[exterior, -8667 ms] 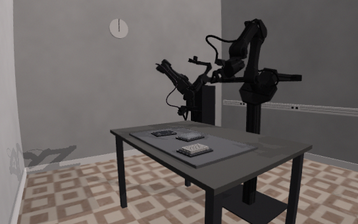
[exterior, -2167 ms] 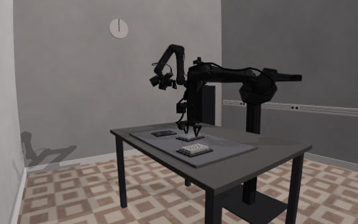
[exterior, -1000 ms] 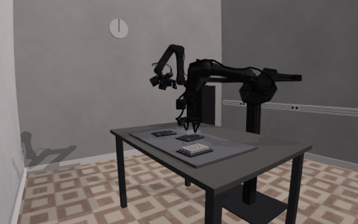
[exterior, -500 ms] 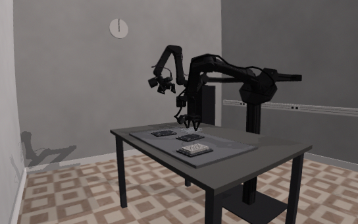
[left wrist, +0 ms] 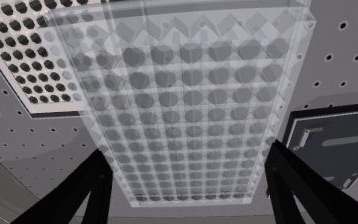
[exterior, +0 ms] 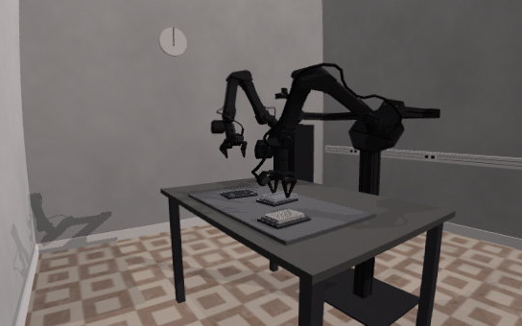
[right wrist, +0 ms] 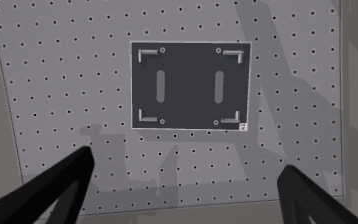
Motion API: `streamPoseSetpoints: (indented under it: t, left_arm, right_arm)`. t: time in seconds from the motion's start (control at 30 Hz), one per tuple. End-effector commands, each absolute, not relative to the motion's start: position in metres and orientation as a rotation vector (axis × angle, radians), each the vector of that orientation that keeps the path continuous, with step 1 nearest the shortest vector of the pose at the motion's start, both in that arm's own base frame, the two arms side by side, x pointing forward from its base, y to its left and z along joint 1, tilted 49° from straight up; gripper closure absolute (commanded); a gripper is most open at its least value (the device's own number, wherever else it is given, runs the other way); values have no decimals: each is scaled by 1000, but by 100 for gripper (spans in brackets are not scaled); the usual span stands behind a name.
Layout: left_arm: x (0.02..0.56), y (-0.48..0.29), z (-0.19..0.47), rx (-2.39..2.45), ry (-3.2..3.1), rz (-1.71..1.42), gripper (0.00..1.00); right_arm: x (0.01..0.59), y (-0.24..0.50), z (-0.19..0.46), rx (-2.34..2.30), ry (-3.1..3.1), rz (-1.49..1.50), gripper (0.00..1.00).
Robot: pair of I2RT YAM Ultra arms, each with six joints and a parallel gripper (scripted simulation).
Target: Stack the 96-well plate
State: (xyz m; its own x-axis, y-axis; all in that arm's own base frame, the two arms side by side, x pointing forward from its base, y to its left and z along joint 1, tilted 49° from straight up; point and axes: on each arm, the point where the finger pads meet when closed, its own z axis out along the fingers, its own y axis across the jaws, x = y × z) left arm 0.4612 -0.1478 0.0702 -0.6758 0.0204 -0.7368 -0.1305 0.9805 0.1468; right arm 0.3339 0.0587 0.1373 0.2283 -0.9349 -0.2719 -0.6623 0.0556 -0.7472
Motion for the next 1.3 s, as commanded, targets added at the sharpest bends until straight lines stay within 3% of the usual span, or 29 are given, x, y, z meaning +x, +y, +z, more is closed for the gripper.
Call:
streamPoseSetpoints:
  t: [0.0,0.37,0.43,0.77,1.27]
  left_arm:
    - [453,-136,73,-8,2345,239,22]
    - [471,-93,116,-43,2308,234,22]
    - [471,-93,116,-43,2308,234,22]
    - [477,-73,133,-62,2294,239,22]
    - [476,-75,133,-62,2292,235,22]
  right_arm:
    - [371,80,132,-1567,1523,-554,0]
    - [358,228,127,-1491,1343,-470,0]
    - [358,228,127,-1491,1343,-470,0]
    - [279,347,139,-1219,1248,-267,0]
    - [200,389,132,-1014,1255,-53,0]
